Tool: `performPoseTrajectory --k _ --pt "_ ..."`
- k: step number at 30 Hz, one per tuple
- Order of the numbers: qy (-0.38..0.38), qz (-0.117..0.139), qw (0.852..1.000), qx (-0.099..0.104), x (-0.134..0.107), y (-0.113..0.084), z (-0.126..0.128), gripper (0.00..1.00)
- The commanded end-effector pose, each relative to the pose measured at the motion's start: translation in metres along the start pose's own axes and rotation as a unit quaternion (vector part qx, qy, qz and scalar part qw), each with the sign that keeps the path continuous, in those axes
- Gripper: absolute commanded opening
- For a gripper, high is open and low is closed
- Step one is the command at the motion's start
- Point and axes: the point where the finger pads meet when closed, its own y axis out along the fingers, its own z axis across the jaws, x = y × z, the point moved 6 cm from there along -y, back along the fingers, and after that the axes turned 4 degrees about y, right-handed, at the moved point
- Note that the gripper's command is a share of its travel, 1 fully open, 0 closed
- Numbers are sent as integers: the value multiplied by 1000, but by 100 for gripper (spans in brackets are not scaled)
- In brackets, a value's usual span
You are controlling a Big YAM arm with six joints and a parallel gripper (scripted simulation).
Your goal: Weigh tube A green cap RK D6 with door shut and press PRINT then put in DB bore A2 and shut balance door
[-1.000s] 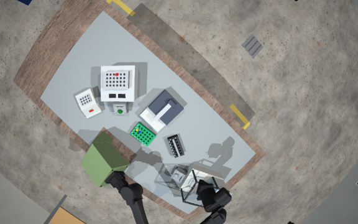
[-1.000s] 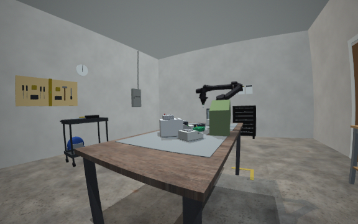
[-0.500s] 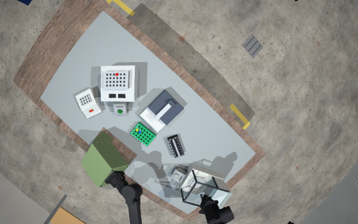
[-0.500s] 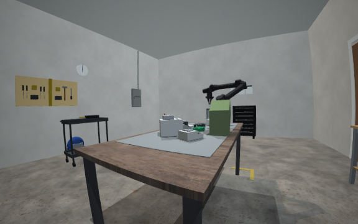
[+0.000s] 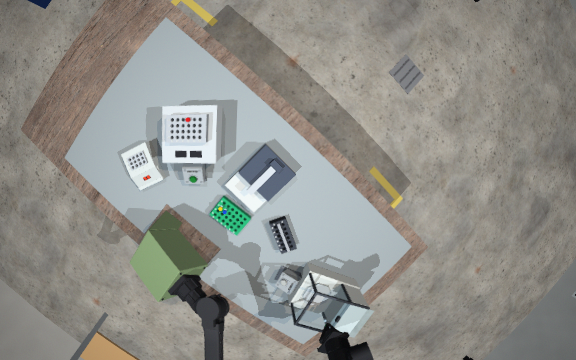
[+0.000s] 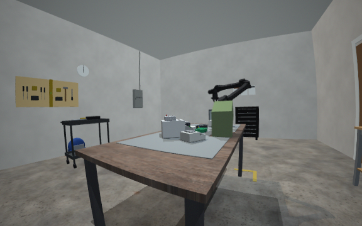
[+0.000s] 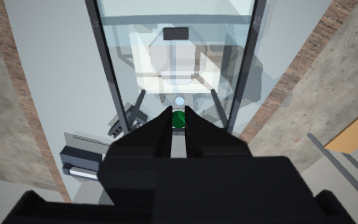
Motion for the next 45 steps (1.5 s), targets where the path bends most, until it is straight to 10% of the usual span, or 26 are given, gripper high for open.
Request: performPoseTrajectory --k 1,45 --pt "-12 1 1000 -1 -4 3 9 9" --pt "3 -3 1000 3 3 -4 1 9"
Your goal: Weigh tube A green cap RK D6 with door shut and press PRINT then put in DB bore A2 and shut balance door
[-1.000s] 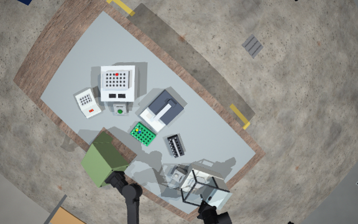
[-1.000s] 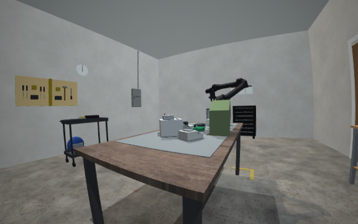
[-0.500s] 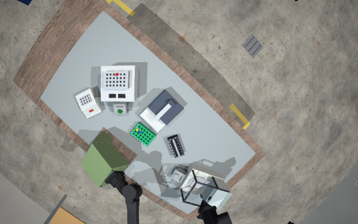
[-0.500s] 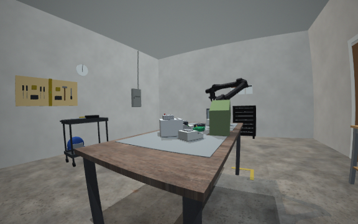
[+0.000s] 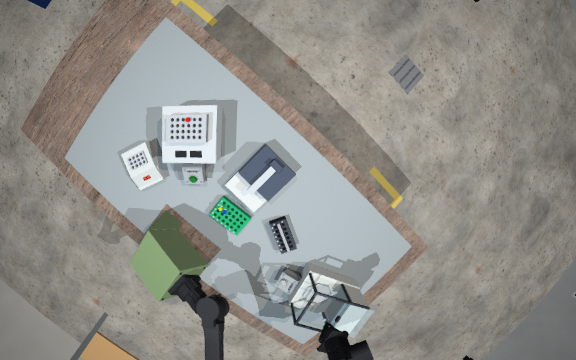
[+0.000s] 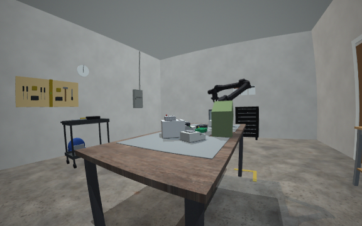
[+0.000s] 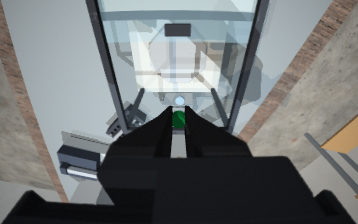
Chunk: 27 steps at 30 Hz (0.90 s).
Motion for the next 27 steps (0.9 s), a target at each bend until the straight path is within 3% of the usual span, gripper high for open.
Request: performPoseTrajectory --k 1,6,27 --pt "8 -4 1000 7 6 -5 -1 9" --pt "8 -4 1000 7 6 -5 -1 9" --pt "6 -4 1000 2 2 30 -2 9"
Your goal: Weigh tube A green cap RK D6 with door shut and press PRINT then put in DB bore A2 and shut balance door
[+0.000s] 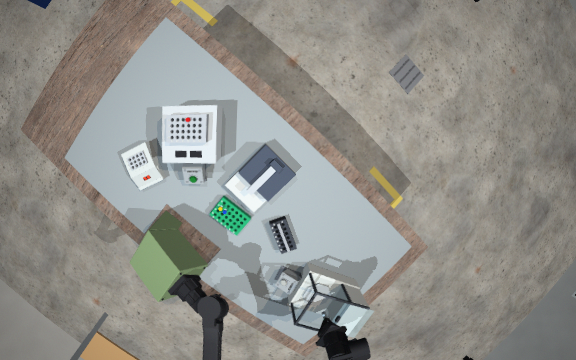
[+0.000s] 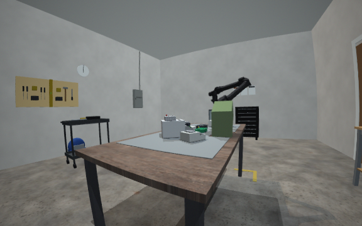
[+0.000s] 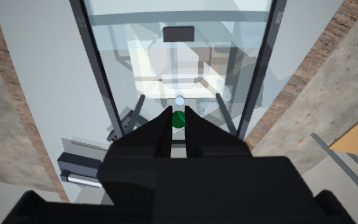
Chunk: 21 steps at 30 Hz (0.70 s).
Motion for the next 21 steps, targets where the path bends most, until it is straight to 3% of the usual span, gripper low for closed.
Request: performPoseTrajectory --k 1,21 --pt "-5 -4 1000 -2 2 6 -5 9" --pt "-8 -3 1000 -3 2 37 -3 9"
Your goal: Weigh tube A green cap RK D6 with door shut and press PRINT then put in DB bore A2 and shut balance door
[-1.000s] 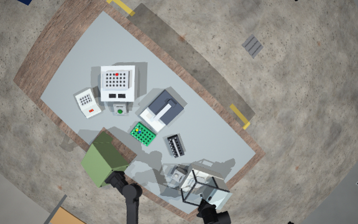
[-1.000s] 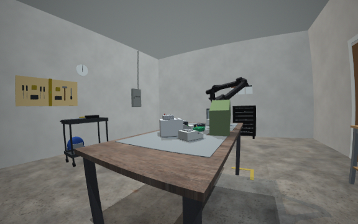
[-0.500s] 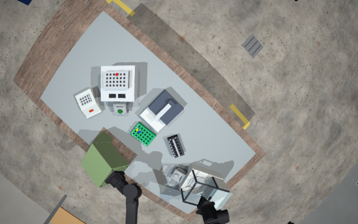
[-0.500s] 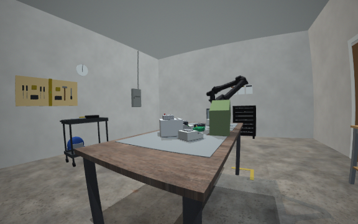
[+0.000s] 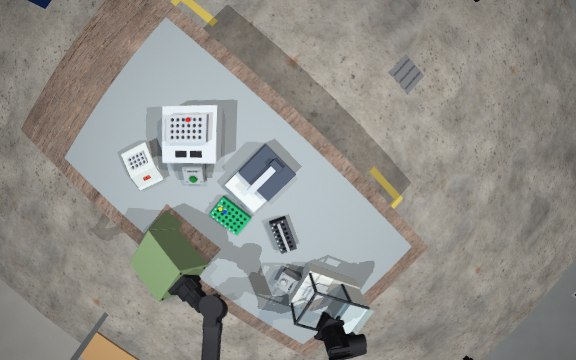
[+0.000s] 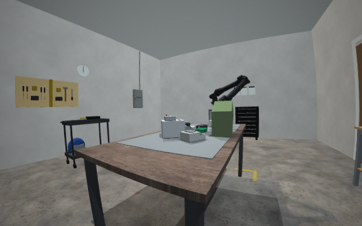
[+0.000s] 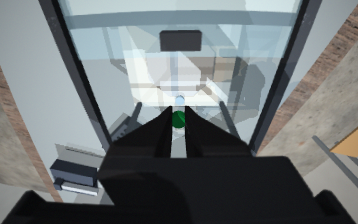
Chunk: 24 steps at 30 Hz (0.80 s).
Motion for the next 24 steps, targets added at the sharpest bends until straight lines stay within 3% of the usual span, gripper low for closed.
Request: performPoseTrajectory --k 1,24 --pt "-5 -3 1000 -4 2 7 -3 9" --pt "-11 1 1000 -6 1 43 0 9"
